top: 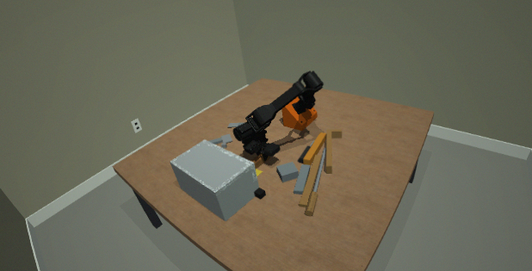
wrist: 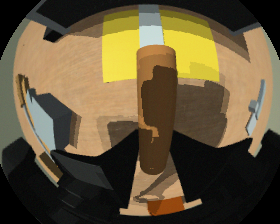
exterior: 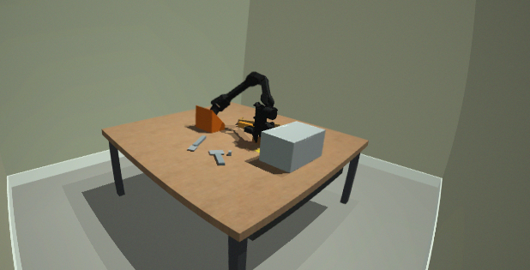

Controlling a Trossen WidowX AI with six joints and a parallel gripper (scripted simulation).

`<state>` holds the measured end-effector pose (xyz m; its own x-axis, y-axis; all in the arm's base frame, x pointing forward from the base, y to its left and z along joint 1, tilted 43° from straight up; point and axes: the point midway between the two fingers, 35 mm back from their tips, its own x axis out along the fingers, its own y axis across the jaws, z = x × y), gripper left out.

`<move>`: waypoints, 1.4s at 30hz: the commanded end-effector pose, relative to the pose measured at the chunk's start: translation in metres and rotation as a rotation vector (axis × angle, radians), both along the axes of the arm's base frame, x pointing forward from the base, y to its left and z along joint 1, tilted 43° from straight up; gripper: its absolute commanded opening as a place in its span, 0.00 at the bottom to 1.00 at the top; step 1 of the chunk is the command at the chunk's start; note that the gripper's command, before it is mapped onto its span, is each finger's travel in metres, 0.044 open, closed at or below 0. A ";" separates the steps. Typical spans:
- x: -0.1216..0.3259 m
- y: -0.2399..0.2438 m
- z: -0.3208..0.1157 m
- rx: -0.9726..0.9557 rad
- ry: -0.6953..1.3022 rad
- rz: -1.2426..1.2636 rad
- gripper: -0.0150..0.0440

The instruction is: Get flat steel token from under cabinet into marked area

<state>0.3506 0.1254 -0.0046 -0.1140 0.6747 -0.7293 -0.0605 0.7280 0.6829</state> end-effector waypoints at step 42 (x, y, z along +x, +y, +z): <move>-0.046 -0.004 0.002 -0.002 0.004 0.003 0.25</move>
<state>0.3092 0.1215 -0.0021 -0.1160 0.6743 -0.7293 -0.0587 0.7283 0.6827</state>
